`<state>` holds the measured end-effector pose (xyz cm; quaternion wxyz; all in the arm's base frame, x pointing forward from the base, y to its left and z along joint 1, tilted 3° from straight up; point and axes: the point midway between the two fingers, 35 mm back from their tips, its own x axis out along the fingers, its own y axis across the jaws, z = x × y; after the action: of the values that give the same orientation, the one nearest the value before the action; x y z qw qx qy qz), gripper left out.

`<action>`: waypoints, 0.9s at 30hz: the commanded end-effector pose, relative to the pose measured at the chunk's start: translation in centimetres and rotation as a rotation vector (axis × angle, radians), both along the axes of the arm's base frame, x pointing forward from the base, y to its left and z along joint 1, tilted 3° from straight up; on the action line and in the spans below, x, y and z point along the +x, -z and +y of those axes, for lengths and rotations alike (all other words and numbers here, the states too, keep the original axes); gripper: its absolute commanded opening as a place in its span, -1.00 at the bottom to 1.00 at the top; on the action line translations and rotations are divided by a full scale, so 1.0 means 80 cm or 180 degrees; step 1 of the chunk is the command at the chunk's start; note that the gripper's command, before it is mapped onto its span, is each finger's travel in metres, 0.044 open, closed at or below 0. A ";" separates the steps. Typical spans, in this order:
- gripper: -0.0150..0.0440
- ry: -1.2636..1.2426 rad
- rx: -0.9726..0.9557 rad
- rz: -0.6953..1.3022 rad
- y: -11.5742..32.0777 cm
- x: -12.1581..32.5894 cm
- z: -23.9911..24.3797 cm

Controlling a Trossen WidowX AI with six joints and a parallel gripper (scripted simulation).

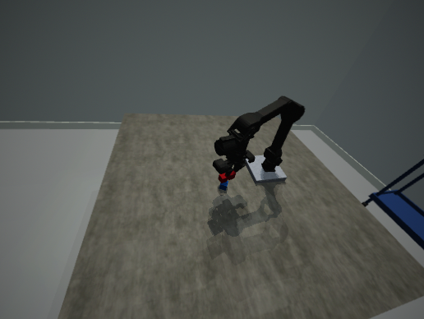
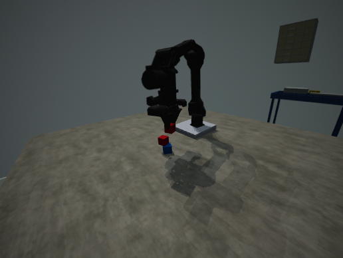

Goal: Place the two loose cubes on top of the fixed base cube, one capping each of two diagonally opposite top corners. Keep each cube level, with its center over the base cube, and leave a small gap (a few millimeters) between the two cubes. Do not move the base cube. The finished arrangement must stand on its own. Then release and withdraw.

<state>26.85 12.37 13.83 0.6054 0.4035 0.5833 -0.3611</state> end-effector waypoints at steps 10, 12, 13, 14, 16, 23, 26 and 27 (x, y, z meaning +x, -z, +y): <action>-0.14 0.0178 0.0030 0.0000 0.024 0.003 0.002; -0.14 0.0200 0.0040 0.0005 0.032 0.003 0.002; -0.14 0.0209 0.0044 0.0007 0.035 0.003 0.002; -0.14 0.0214 0.0046 0.0008 0.037 0.003 0.003; -0.14 0.0215 0.0047 0.0009 0.038 0.003 0.003; -0.14 0.0215 0.0047 0.0009 0.038 0.003 0.003; -0.14 0.0215 0.0047 0.0009 0.038 0.003 0.003; -0.14 0.0214 0.0047 0.0009 0.038 0.003 0.003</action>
<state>27.06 12.49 10.86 0.5917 0.4243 0.5724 -0.3772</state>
